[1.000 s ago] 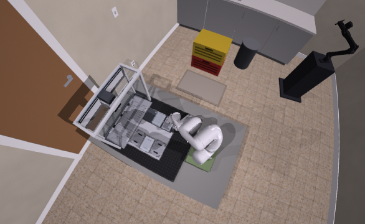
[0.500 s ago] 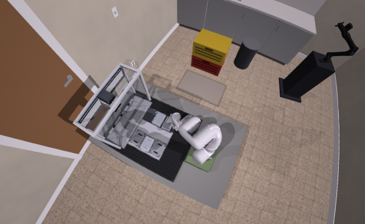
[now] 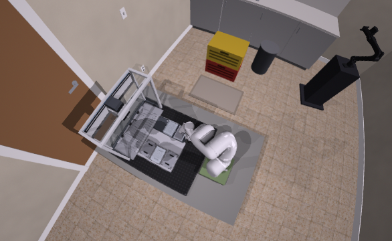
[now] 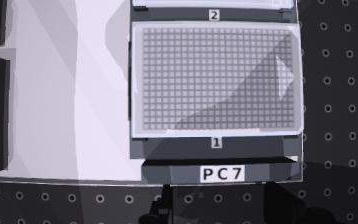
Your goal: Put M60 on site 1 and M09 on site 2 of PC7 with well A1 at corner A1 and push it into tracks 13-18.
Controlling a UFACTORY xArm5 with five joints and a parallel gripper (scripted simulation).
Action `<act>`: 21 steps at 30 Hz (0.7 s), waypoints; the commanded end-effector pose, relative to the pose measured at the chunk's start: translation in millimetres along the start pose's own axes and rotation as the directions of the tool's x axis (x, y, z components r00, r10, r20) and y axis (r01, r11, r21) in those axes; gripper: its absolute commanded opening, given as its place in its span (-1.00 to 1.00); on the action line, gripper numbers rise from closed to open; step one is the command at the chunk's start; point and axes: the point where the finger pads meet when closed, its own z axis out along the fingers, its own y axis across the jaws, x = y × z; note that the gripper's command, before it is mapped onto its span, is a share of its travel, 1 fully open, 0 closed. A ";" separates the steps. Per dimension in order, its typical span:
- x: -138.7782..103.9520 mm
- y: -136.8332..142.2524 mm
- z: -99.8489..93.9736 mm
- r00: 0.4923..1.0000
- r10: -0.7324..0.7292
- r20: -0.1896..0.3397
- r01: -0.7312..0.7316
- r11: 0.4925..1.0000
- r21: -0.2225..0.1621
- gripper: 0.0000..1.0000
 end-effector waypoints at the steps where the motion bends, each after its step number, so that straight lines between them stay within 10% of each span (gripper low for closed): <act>1: 1.2 0.5 1.1 1.000 0.000 -0.003 0.000 1.000 -0.001 0.62; 21: 5.2 0.5 4.4 1.000 0.000 -0.003 0.000 1.000 -0.001 0.62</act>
